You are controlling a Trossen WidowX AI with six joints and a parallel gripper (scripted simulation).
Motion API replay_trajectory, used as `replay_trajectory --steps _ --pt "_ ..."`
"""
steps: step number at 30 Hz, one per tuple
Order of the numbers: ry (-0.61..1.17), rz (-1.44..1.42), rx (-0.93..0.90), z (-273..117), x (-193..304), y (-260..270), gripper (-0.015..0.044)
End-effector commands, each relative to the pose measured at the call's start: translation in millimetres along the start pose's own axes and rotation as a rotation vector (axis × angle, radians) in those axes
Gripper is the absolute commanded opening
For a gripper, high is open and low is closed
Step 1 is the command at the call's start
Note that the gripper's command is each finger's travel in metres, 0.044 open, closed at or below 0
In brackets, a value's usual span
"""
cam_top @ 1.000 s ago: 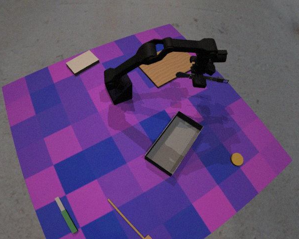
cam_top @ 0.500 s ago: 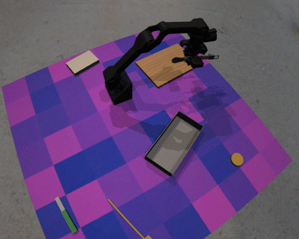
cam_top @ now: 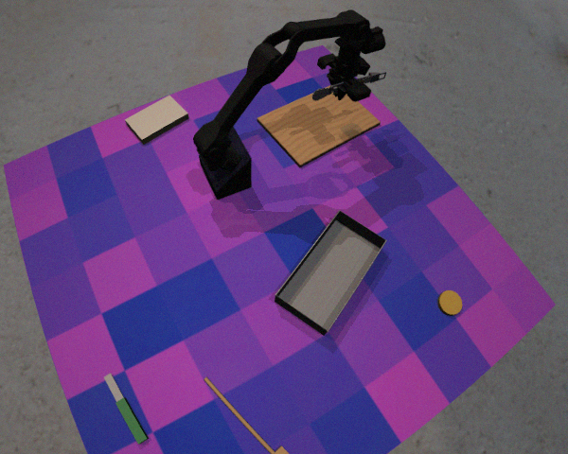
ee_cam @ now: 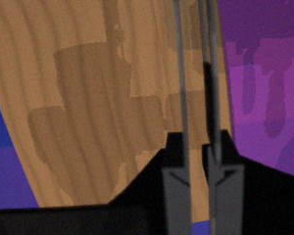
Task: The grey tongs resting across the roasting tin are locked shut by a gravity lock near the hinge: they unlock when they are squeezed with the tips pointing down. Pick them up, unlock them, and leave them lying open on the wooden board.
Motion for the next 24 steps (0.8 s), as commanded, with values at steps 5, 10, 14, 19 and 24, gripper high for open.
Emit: replay_trajectory --steps 5,10,14,19,24 --pt "-0.002 -0.087 -0.005 1.9 -9.3 31.7 -0.015" --pt "-0.008 -0.087 -0.003 2.3 -9.9 31.5 -0.015" --pt "-0.04 -0.088 0.007 4.4 -13.0 30.8 -0.015" --pt "-0.095 -0.087 0.023 7.9 -17.7 29.5 -0.015" --pt "-0.151 -0.087 0.039 11.2 -21.6 28.5 -0.015"
Point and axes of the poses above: the point midway between the two fingers, 35 mm back from their tips, its own z axis out along the fingers, its own y axis across the jaws, x = y × z, the point moved 1 cm from there along -z, back along the fingers, and after that the axes turned 15 degrees about -z, right-handed, at the moved point
